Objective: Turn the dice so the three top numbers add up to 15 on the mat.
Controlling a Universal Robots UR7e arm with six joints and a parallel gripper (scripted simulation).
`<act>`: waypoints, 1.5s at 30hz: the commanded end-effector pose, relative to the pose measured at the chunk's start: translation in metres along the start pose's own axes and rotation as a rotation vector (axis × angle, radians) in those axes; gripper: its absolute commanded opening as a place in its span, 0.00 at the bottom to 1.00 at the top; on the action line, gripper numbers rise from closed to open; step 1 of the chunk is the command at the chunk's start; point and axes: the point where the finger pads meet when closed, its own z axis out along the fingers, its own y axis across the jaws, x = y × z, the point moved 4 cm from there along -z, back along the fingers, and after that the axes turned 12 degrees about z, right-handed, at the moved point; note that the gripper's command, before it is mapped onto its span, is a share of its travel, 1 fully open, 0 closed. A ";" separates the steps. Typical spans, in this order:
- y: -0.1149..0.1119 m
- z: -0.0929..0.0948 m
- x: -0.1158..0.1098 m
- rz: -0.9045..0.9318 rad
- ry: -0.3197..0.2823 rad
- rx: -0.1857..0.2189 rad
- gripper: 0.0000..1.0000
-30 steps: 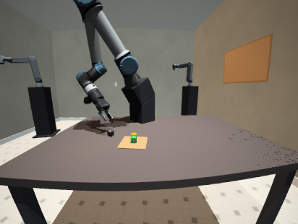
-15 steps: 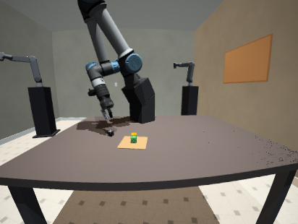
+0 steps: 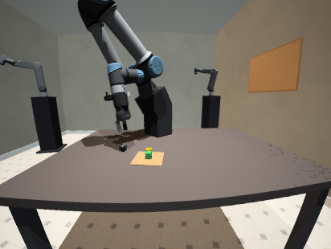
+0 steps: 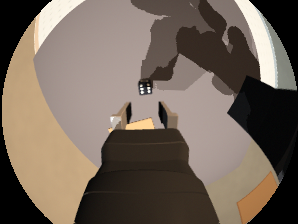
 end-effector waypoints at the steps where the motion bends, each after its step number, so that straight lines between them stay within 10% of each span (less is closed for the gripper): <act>1: 0.002 0.001 -0.006 0.003 0.091 0.021 0.87; 45: 0.004 0.000 -0.011 0.082 0.161 0.050 1.00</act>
